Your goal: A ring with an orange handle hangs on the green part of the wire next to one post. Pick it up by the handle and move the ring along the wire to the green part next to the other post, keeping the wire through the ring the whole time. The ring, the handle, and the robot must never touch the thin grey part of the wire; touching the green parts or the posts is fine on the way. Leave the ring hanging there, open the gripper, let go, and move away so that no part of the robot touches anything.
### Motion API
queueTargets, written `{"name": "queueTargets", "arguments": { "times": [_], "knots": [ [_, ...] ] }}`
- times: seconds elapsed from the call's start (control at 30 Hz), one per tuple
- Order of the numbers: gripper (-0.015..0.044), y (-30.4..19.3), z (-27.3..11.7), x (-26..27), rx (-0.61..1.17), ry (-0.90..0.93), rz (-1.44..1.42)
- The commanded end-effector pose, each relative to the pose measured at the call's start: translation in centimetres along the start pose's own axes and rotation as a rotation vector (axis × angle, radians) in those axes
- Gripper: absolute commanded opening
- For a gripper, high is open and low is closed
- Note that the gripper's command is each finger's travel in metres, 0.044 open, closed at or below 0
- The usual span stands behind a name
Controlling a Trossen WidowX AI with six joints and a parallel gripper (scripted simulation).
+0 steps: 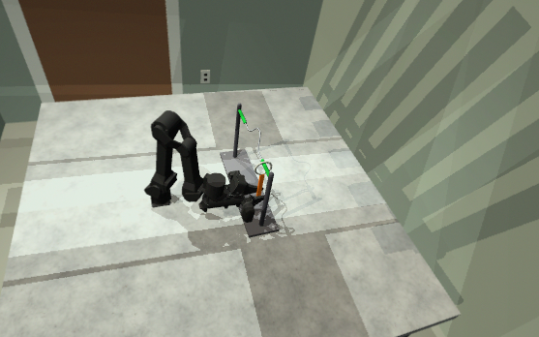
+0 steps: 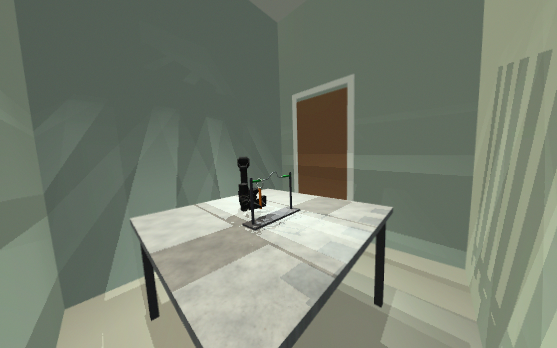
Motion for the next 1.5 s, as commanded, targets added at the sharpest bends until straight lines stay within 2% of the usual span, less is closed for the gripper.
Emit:
{"name": "queueTargets", "arguments": {
  "times": [0.0, 0.83, 0.97, 1.17, 1.37, 1.47],
  "knots": [
    [0.0160, 0.08, 0.42, -0.12, -0.006, -0.004, 0.003],
    [0.0160, 0.08, 0.42, -0.12, -0.006, -0.004, 0.003],
    [0.0055, -0.03, 0.34, -0.05, 0.000, 0.000, 0.001],
    [0.0015, -0.03, 0.34, -0.05, 0.000, 0.000, 0.001],
    [-0.0143, -0.03, 0.34, -0.05, 0.000, 0.000, 0.001],
    [-0.0150, -0.03, 0.34, -0.05, 0.000, 0.000, 0.001]
  ]
}}
Point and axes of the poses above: the point midway between the two fingers, 35 mm back from their tips, its own z axis out along the fingers, its own x axis across the jaws, y = z × x, the point moved 10 cm from there along -z, back along the fingers, and after that the axes turned 14 degrees about z, right-handed, at the moved point
